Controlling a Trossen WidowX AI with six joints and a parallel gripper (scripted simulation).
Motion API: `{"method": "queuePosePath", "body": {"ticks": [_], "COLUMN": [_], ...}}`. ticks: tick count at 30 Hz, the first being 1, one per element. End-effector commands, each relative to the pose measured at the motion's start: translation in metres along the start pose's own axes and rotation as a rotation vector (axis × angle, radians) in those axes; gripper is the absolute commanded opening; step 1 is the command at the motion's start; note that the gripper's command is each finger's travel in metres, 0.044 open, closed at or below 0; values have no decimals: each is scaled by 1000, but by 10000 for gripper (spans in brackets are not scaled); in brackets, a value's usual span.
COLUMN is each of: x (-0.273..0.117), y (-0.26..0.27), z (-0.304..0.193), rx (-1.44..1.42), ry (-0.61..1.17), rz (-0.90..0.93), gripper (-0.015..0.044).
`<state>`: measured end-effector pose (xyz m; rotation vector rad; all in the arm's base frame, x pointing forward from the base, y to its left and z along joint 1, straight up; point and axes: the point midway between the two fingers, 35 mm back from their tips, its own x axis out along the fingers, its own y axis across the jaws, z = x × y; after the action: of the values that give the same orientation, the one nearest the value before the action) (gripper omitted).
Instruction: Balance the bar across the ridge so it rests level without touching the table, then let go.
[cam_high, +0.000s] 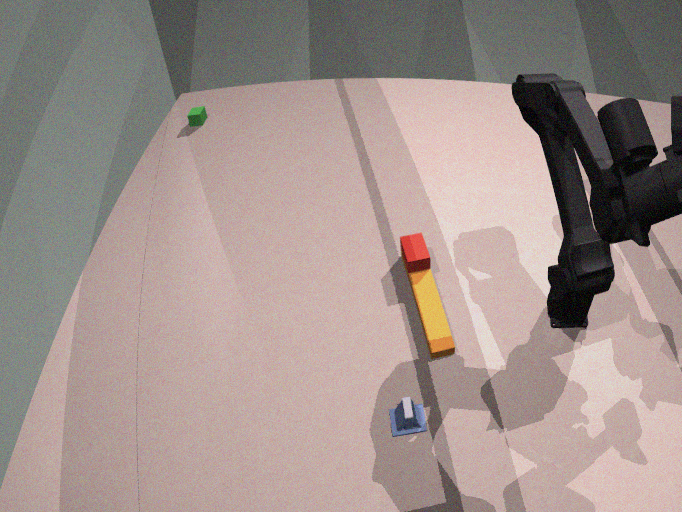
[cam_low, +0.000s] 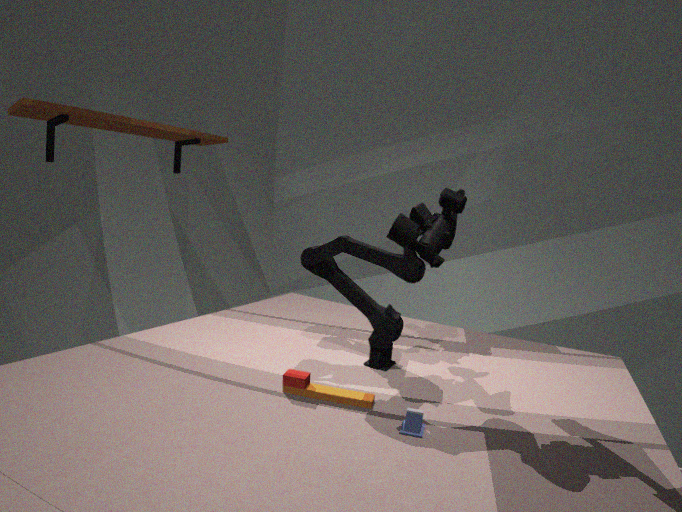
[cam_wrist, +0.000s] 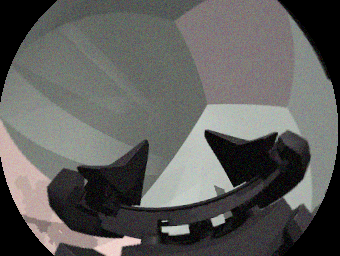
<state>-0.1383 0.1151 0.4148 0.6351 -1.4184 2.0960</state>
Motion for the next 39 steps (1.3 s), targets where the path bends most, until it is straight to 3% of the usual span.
{"method": "queuePosePath", "body": {"ticks": [1,4,21,39], "x": [0,0,-32,-117], "y": [0,-7,-60,-115], "z": [-1,-15,-110,-175], "rx": [-1,-22,-167,-269], "ry": [4,66,530,1023], "rz": [-1,-18,-129,-230], "gripper": [374,315,315,315]}}
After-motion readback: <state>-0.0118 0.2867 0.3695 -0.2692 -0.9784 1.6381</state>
